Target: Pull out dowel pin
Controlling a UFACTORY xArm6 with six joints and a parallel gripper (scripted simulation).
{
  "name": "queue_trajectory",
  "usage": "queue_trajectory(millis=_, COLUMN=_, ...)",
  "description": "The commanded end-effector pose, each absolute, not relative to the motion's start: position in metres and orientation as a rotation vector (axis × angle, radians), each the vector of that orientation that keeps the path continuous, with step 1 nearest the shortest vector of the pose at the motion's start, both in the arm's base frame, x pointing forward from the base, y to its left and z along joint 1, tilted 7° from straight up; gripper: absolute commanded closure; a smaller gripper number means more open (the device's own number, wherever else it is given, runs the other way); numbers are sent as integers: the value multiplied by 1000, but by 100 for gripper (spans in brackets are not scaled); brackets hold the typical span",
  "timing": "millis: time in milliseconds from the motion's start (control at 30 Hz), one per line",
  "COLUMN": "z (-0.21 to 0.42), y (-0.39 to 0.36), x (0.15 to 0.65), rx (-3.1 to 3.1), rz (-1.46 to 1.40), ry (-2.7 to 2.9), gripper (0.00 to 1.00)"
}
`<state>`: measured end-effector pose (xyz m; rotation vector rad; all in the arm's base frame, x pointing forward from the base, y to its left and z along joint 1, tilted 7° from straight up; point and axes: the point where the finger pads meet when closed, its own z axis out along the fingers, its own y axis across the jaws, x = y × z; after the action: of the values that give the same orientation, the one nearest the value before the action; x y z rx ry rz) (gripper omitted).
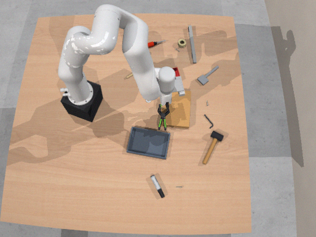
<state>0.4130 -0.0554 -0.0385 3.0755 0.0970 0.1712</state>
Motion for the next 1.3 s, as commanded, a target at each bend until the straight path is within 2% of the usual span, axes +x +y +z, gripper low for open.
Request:
queue_trajectory(millis=0, z=-37, y=-56, x=414, rx=3075, rz=178, ry=80, gripper=100)
queue_trajectory(millis=1267, z=-37, y=-56, x=414, rx=3079, rz=180, ry=16, gripper=100)
